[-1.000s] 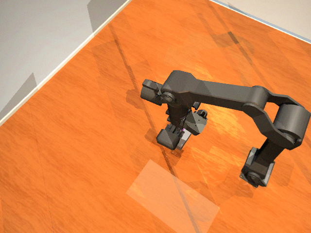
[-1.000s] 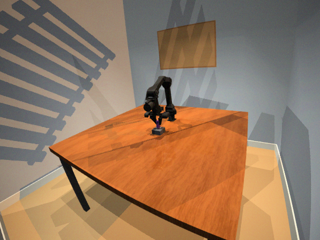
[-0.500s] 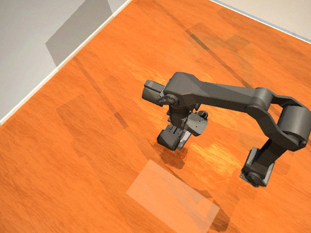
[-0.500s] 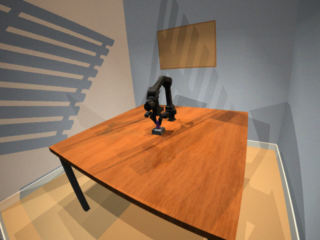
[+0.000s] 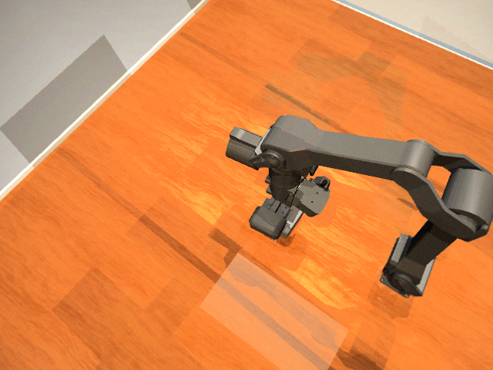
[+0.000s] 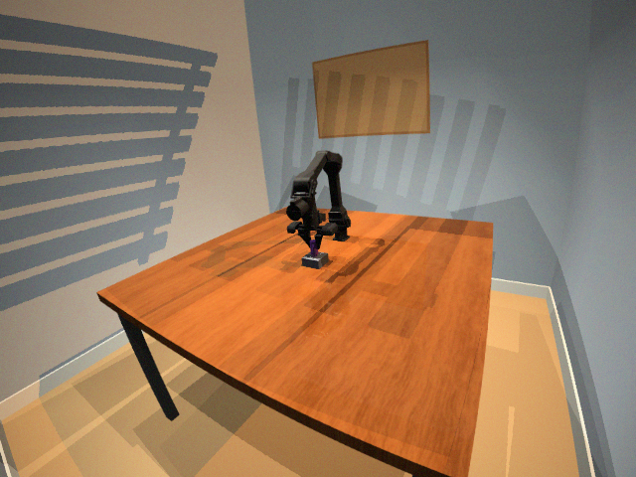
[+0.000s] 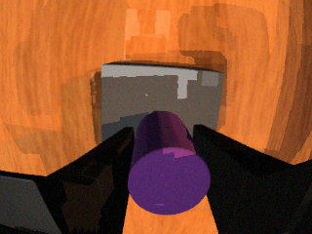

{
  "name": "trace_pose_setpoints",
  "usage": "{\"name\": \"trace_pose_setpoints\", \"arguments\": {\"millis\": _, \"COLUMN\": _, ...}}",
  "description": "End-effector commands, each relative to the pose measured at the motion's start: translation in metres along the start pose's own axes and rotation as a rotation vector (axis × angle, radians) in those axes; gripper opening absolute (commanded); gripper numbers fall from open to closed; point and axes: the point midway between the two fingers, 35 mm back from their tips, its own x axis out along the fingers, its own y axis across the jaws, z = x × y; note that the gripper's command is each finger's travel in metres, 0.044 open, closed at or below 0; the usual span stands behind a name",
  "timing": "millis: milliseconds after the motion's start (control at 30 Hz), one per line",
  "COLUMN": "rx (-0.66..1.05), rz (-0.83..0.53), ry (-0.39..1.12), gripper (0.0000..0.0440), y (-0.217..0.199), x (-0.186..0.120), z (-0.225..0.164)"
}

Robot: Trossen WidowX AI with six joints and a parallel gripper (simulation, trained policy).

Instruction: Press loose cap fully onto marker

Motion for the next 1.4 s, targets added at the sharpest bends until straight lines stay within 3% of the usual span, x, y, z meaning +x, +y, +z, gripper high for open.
{"name": "trace_pose_setpoints", "arguments": {"millis": 0, "rx": 0.002, "rz": 0.018, "ry": -0.042, "gripper": 0.0095, "y": 0.005, "x": 0.019, "z": 0.002}}
{"name": "trace_pose_setpoints", "arguments": {"millis": 1100, "rx": 0.009, "rz": 0.03, "ry": -0.029, "gripper": 0.0151, "y": 0.009, "x": 0.02, "z": 0.001}}
{"name": "trace_pose_setpoints", "arguments": {"millis": 1300, "rx": 0.005, "rz": 0.008, "ry": -0.056, "gripper": 0.0213, "y": 0.004, "x": 0.019, "z": 0.014}}
{"name": "trace_pose_setpoints", "arguments": {"millis": 1367, "rx": 0.004, "rz": 0.003, "ry": -0.055, "gripper": 0.0259, "y": 0.003, "x": 0.017, "z": 0.016}}
